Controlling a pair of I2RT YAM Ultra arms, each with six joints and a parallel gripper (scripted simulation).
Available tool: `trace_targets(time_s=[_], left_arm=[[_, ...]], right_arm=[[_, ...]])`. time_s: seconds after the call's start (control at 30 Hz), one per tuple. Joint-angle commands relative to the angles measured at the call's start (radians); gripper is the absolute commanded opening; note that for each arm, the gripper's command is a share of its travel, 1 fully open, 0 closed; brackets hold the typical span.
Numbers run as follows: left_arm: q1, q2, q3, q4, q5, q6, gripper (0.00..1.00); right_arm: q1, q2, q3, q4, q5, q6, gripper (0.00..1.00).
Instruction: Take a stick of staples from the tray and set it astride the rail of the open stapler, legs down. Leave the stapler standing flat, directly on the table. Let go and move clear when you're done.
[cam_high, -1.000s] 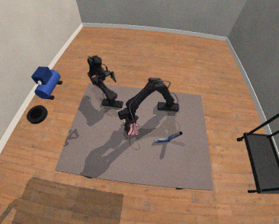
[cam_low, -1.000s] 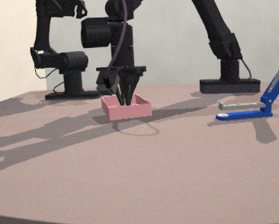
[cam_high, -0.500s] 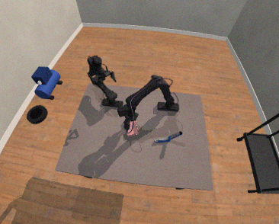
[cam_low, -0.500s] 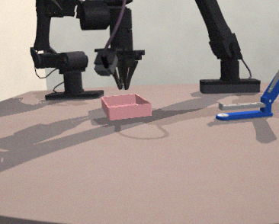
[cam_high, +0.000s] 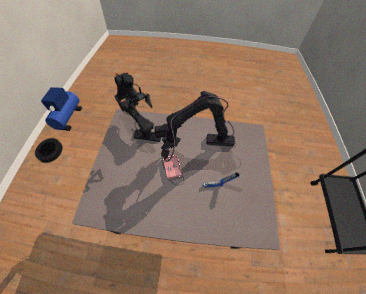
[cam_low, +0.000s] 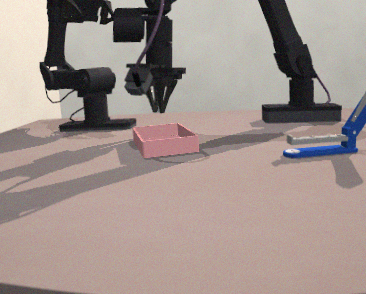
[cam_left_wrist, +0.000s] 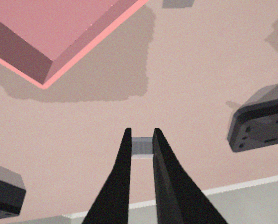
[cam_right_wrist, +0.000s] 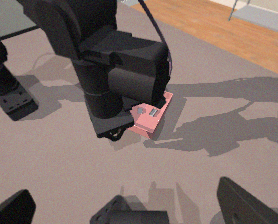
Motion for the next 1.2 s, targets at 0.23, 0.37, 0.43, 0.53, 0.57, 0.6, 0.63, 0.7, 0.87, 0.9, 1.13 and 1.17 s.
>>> trace_targets(time_s=[0.23,0.37,0.43,0.53,0.57,0.6,0.63,0.7,0.87,0.9,1.13,1.17], left_arm=[[-0.156,-0.079,-0.185,0.093,-0.014,-0.211,0.09],[-0.185,-0.090,-0.219,0.099,-0.017,-0.215,0.09],[-0.186,-0.091,-0.221,0.086,-0.018,-0.231,0.09],[-0.179,-0.091,-0.210,0.086,-0.015,-0.305,0.09],[-0.178,-0.091,-0.210,0.086,-0.013,-0.348,0.09],[-0.176,-0.091,-0.210,0.086,-0.011,-0.399,0.09],[-0.175,-0.091,-0.210,0.086,-0.009,-0.448,0.09],[-0.175,-0.091,-0.210,0.086,-0.009,-0.448,0.09],[-0.173,-0.091,-0.211,0.086,-0.005,-0.703,0.09],[-0.173,-0.091,-0.211,0.086,-0.005,-0.742,0.09],[-0.174,-0.091,-0.212,0.087,-0.008,-0.989,0.09],[-0.175,-0.091,-0.213,0.087,-0.010,-1.006,0.09]], right_arm=[[-0.006,0.001,0.017,-0.006,0.001,0.001,1.00],[-0.006,0.001,0.017,-0.006,0.001,0.001,1.00],[-0.006,0.001,0.017,-0.006,0.001,0.001,1.00],[-0.006,0.001,0.017,-0.006,0.001,0.001,1.00],[-0.006,0.001,0.017,-0.006,0.001,0.001,1.00],[-0.006,0.001,0.017,-0.006,0.001,0.001,1.00],[-0.006,0.001,0.017,-0.006,0.001,0.001,1.00],[-0.006,0.001,0.017,-0.006,0.001,0.001,1.00],[-0.006,0.001,0.017,-0.006,0.001,0.001,1.00],[-0.006,0.001,0.017,-0.006,0.001,0.001,1.00],[-0.006,0.001,0.017,-0.006,0.001,0.001,1.00],[-0.006,0.001,0.017,-0.006,0.001,0.001,1.00]])
